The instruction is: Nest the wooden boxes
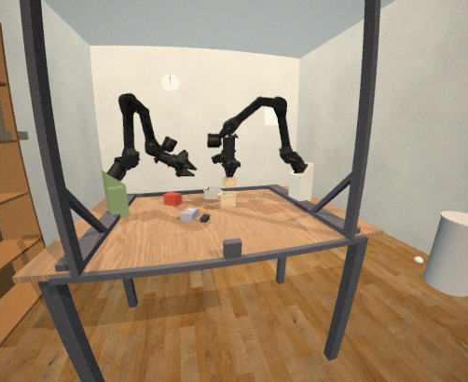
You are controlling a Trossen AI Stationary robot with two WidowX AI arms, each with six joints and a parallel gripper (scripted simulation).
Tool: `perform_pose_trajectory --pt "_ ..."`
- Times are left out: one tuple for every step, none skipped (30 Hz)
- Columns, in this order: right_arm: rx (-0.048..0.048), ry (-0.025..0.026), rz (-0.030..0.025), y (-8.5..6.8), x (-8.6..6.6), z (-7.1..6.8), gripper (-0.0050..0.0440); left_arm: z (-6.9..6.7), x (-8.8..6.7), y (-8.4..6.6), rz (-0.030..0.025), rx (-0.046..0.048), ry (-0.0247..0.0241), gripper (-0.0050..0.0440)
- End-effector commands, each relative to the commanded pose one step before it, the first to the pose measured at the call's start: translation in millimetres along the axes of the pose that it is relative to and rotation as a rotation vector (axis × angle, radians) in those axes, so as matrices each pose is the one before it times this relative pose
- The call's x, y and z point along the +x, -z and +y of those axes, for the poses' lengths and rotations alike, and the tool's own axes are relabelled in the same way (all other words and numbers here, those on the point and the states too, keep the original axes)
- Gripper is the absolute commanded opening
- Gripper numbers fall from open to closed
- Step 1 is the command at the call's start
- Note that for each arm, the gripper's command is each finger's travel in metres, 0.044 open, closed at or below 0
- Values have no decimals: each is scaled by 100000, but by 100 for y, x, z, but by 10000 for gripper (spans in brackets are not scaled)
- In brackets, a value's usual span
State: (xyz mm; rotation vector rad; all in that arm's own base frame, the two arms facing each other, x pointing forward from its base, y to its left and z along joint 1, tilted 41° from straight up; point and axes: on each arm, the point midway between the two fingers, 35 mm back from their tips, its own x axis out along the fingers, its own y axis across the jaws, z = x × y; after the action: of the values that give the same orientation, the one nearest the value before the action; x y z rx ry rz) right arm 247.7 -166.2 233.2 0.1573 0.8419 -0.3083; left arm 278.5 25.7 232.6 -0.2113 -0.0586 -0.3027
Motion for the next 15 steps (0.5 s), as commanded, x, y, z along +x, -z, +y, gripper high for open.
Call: perform_pose_trajectory --pt "-546 71 -1656 -485 -467 -33 251 -141 -1391 -917 -5834 8492 4169 400" --pt "0 0 0 0 0 0 251 0 0 0 0 0 0 400" --pt "0 0 0 0 0 0 251 0 0 0 0 0 0 400" --pt "0 0 0 0 0 0 251 -76 -278 -258 -1304 2697 778 400" --pt "0 0 0 0 0 0 251 -47 -400 -112 -816 2727 812 400" --pt "0 0 0 0 0 0 251 -33 -402 4 -323 2241 678 400" --pt "0 0 0 0 0 0 251 -40 -327 13 -199 1856 542 400" --pt "0 0 0 0 0 0 251 -54 -267 -23 -261 1765 479 400" --pt "0 0 0 0 0 0 251 -61 -249 -27 -243 1740 454 400" --pt "0 0 0 0 0 0 251 -66 -242 -19 -189 1705 435 400" --pt "0 0 0 0 0 0 251 -71 -234 -15 -147 1681 420 400" --pt "0 0 0 0 0 0 251 -77 -228 -12 -115 1678 409 400" --pt "0 0 0 0 0 0 251 -83 -225 -9 -81 1689 404 400" --pt "0 0 0 0 0 0 251 -87 -224 1 -24 1668 395 400" --pt "0 0 0 0 0 0 251 -90 -219 10 29 1619 381 400"
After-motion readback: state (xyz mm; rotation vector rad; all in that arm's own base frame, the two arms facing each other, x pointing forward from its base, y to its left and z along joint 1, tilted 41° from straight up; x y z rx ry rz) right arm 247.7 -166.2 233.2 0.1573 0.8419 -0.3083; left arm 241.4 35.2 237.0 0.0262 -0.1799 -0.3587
